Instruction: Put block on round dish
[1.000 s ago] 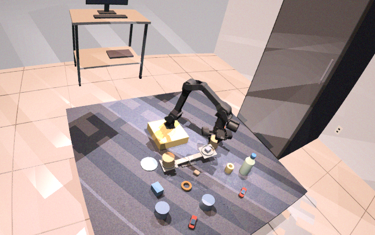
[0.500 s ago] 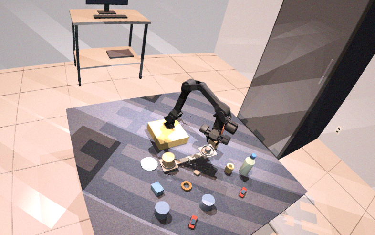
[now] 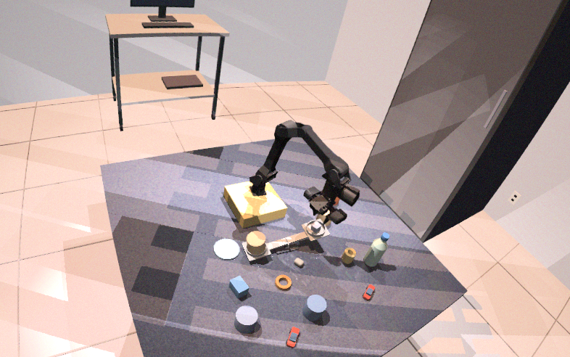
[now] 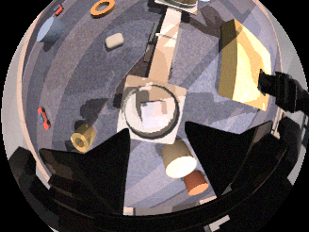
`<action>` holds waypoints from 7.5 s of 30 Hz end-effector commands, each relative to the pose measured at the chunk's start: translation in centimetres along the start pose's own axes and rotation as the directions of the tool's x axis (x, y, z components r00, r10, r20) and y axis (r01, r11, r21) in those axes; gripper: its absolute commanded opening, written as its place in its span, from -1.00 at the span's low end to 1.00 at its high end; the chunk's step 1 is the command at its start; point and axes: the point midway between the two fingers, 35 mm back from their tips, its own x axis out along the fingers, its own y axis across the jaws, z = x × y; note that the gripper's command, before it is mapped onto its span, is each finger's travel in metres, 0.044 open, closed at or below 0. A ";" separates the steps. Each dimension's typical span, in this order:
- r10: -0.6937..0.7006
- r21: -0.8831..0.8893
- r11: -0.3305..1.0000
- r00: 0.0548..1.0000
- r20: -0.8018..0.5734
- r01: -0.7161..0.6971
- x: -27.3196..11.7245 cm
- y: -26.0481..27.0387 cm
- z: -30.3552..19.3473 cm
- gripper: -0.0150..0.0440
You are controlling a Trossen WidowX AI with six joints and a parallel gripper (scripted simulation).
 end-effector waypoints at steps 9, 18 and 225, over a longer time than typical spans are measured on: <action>0.001 0.011 1.000 1.000 0.002 -0.001 1.9 0.0 0.1 0.39; 0.001 0.011 1.000 1.000 0.002 -0.001 3.4 0.1 0.1 0.39; -0.012 0.014 1.000 0.999 0.044 0.012 0.4 -15.0 33.2 1.00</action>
